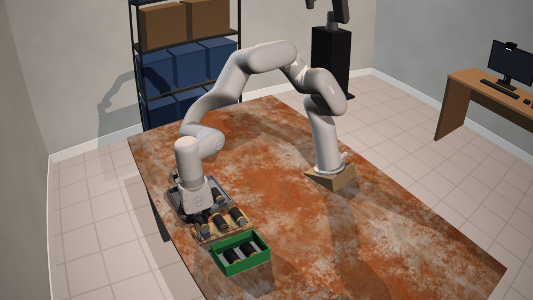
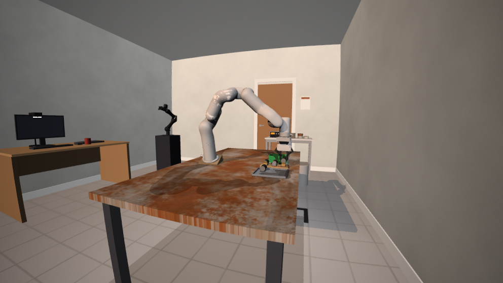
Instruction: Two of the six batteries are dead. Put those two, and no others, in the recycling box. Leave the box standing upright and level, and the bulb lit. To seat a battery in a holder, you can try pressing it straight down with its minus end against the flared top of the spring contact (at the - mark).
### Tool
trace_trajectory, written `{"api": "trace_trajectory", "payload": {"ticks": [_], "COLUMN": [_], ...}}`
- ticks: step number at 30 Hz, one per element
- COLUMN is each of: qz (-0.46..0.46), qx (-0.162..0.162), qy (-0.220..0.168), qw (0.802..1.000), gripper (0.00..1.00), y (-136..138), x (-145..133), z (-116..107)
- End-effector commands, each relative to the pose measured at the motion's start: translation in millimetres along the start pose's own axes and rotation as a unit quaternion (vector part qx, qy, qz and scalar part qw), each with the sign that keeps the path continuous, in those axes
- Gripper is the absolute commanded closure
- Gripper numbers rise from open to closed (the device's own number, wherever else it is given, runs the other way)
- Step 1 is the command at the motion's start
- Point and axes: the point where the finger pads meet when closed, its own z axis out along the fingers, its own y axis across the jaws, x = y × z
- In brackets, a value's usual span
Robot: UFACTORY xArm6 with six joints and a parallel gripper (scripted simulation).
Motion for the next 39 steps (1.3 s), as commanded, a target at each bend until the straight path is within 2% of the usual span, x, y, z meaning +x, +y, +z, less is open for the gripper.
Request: {"api": "trace_trajectory", "payload": {"ticks": [1, 14, 30, 31, 39], "qz": [0.000, 0.000, 0.000, 0.000, 0.000], "qx": [0.002, 0.002, 0.002, 0.002, 0.002], "qy": [-0.001, -0.001, -0.001, -0.001, -0.001], "qw": [1.000, 1.000, 1.000, 1.000, 1.000], "gripper": [0.72, 0.72, 0.72, 0.49, 0.49], "y": [-2, -2, -2, -2, -2], "x": [0, 0, 0, 0, 0], "z": [6, 21, 22, 22, 22]}}
